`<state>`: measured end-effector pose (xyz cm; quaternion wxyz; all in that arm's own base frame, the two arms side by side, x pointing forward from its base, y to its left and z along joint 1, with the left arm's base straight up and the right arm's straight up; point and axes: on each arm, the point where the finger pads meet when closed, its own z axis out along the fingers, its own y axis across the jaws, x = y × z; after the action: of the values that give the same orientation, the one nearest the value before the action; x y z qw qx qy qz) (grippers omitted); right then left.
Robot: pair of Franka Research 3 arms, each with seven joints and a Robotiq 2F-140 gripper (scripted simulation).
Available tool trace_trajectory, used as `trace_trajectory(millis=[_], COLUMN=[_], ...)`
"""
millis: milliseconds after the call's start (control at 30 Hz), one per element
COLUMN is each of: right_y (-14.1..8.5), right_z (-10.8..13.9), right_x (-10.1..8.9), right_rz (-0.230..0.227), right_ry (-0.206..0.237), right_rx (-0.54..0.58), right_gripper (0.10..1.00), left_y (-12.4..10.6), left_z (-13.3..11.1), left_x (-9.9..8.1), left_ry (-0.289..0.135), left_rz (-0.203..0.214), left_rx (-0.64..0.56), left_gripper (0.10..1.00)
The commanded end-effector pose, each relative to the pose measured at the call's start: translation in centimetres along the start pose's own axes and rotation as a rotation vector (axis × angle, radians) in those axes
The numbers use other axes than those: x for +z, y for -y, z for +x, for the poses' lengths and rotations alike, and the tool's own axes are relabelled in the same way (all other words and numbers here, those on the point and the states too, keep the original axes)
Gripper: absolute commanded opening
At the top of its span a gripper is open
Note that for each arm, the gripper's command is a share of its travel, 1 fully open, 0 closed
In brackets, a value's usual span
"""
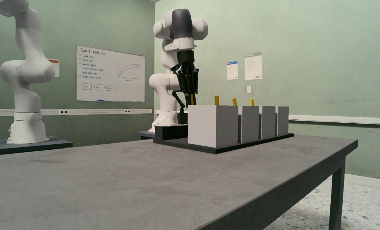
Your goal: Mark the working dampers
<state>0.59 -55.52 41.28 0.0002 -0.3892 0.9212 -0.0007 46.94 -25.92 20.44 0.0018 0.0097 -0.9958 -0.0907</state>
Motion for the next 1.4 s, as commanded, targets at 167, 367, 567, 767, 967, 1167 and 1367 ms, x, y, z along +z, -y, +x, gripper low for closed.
trace_trajectory(millis=[167, 367, 567, 767, 967, 1167, 1367], right_y=[-0.1, -0.1, -0.1, -0.1, -0.1, -0.1, -0.1], right_z=[0.0, 0.0, 0.0, 0.0, 0.0, 0.0, 0.0], right_x=[0.0, 0.0, 0.0, 0.0, 0.0, 0.0, 0.0], right_rz=[-0.002, -0.002, -0.002, -0.002, -0.002, -0.002, -0.002], right_ry=[0.000, 0.000, 0.000, 0.000, 0.000, 0.000, 0.000], right_rx=[0.004, 0.004, 0.004, 0.004, 0.004, 0.004, 0.004], right_gripper=[1.000, 1.000, 1.000, 1.000, 1.000, 1.000, 1.000], left_y=[0.1, 0.3, 0.5, 0.8, 1.3, 1.6, 2.1], left_z=[-0.1, -0.1, -0.1, -0.1, -0.1, -0.1, -0.1], left_x=[0.2, 0.2, 0.2, 0.2, 0.2, 0.3, 0.4], left_ry=[0.001, 0.001, 0.001, 0.001, 0.001, 0.001, 0.001], left_rz=[-0.013, -0.031, -0.055, -0.085, -0.128, -0.160, -0.211], left_rx=[-0.005, -0.005, -0.005, -0.005, -0.005, -0.005, -0.006], left_gripper=[0.196, 0.196, 0.196, 0.196, 0.196, 0.196, 0.196])
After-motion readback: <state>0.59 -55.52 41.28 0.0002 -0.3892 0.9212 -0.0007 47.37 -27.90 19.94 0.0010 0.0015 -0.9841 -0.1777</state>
